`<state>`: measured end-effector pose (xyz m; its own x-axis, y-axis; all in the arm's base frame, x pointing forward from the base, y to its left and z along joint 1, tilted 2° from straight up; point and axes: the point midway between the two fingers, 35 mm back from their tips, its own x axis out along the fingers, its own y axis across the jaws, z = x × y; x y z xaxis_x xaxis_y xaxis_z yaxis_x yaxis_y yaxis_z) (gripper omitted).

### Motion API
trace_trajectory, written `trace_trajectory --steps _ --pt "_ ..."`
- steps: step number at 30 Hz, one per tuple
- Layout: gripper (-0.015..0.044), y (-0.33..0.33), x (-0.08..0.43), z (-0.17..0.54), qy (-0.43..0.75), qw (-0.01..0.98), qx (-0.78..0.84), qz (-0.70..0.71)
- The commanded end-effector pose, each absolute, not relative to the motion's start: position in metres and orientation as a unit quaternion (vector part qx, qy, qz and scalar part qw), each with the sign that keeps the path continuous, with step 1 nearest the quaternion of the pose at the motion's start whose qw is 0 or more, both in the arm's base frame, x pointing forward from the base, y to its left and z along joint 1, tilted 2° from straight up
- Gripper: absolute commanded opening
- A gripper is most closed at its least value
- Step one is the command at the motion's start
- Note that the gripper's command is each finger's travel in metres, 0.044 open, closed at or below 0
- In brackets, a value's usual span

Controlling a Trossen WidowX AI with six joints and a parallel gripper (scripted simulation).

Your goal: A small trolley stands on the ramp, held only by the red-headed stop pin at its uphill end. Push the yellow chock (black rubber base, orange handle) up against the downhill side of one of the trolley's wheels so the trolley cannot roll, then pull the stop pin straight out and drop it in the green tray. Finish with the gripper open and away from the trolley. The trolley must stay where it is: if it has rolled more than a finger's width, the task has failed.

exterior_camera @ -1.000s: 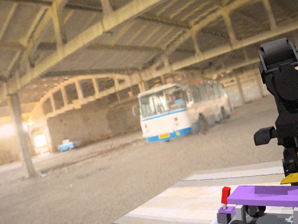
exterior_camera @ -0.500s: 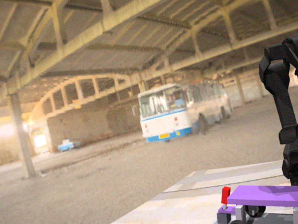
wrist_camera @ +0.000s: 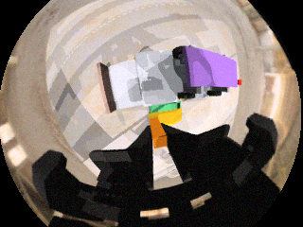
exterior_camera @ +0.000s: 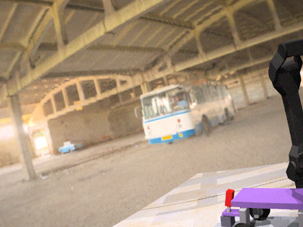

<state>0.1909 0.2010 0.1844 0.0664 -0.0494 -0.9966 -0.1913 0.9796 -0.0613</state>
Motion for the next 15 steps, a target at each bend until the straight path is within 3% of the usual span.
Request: trace_trajectory --steps 1,15 --pt "0.0 0.203 0.191 0.184 0.68 0.726 -0.1 0.037" --pt "0.0 0.212 0.22 0.18 0.679 0.726 -0.1 0.037"
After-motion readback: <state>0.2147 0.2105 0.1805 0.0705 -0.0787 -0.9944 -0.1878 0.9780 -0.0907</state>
